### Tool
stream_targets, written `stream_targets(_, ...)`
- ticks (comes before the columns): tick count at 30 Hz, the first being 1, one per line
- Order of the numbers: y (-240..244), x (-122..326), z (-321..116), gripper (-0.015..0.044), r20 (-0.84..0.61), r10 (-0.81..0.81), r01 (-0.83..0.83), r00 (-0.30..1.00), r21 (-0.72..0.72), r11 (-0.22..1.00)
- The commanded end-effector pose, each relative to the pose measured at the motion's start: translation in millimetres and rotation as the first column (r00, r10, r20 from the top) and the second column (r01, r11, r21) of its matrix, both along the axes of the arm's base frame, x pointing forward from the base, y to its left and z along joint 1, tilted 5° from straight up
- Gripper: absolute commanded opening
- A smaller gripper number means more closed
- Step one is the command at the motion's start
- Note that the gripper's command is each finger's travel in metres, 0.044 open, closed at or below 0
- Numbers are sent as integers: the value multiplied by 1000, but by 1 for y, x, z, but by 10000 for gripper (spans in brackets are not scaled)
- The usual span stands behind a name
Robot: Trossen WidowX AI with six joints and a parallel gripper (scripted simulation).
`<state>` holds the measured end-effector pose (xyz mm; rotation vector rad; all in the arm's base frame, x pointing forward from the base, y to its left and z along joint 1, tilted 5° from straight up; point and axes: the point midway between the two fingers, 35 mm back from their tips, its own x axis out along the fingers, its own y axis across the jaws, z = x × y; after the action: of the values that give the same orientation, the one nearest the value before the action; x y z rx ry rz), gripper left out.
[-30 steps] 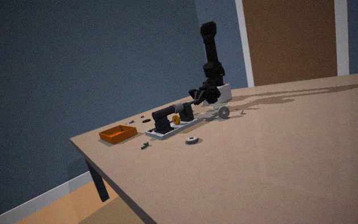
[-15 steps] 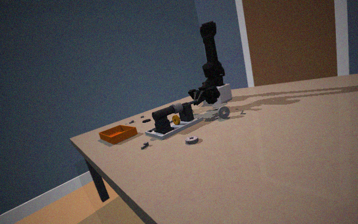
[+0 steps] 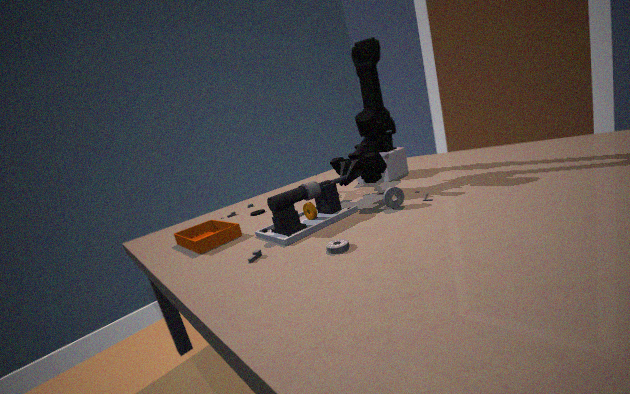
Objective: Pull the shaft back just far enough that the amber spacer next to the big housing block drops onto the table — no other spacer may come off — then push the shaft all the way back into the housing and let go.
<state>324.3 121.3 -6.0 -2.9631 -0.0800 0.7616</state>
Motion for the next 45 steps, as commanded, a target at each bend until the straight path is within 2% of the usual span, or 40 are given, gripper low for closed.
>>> stream_targets(1, 0, 3, 1, 0, 5, -1, 1, 1000, 0, 1000)
stream_targets(45, 1, 9, 0, 0, 0, 1, -1, 1000, -1, 1000)
